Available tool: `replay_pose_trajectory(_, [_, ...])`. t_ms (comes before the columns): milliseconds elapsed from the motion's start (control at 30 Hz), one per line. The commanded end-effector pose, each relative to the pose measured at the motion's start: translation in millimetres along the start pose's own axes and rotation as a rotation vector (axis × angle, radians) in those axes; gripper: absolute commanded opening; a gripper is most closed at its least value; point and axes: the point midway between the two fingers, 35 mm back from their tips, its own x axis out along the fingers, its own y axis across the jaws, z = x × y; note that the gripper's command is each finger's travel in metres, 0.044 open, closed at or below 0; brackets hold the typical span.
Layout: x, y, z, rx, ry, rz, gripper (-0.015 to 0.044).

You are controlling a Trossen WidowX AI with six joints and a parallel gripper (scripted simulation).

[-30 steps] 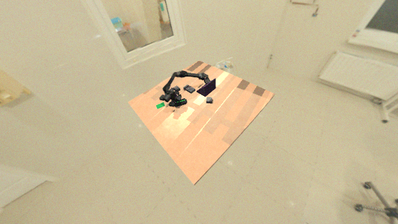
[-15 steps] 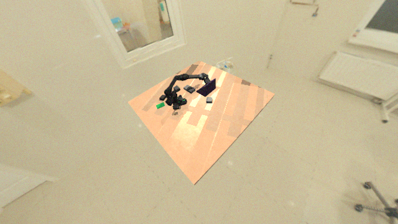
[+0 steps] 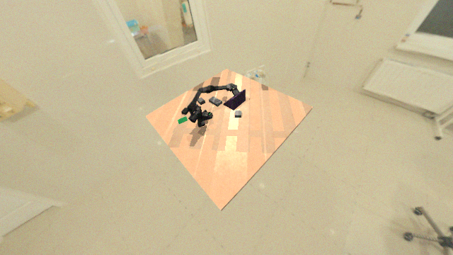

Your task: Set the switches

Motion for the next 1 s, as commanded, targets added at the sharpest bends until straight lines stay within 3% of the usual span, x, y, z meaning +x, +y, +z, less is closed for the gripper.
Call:
replay_pose_trajectory(0, [7,-4,1,-0.025,0.003,0.010,0.0000])
replay_pose_trajectory(967, [25,-4,0,-0.077,-0.005,0.027,0.0000])
